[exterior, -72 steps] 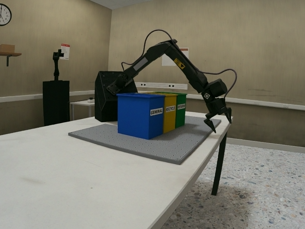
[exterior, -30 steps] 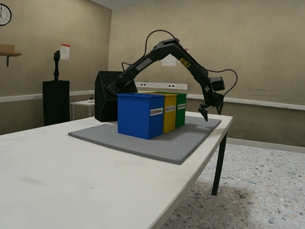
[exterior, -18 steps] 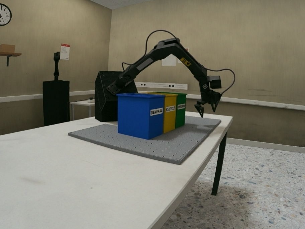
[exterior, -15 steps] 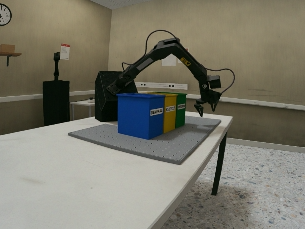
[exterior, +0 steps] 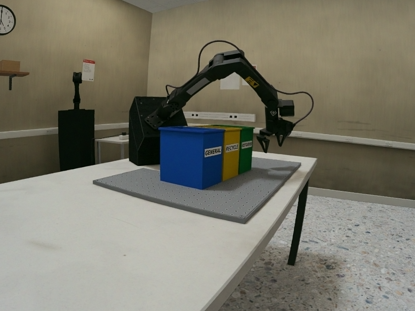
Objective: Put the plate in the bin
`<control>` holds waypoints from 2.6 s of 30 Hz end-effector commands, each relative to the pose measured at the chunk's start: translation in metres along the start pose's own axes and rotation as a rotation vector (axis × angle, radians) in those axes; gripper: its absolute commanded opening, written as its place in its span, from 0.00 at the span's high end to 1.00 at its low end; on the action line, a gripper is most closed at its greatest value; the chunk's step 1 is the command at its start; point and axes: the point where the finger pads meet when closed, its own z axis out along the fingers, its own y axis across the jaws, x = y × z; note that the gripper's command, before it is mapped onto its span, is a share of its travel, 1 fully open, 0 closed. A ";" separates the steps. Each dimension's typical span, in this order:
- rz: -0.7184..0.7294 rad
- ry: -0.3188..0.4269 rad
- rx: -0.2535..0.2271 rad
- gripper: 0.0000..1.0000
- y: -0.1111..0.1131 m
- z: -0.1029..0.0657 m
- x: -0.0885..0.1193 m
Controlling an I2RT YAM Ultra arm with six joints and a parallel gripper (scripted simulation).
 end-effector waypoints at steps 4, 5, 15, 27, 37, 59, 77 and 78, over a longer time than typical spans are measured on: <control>-0.059 0.005 -0.009 0.00 0.019 -0.030 0.010; -0.078 0.025 0.017 0.00 0.009 -0.026 0.027; -0.170 0.068 0.062 0.00 0.005 -0.035 0.063; -0.314 0.091 0.127 0.00 0.006 -0.052 0.104; -0.430 0.087 0.193 0.00 -0.018 -0.074 0.135; -0.516 0.064 0.261 0.00 -0.036 -0.097 0.196; -0.661 -0.076 0.319 0.00 -0.072 -0.130 0.242; -0.642 -0.076 0.301 0.00 -0.064 -0.133 0.241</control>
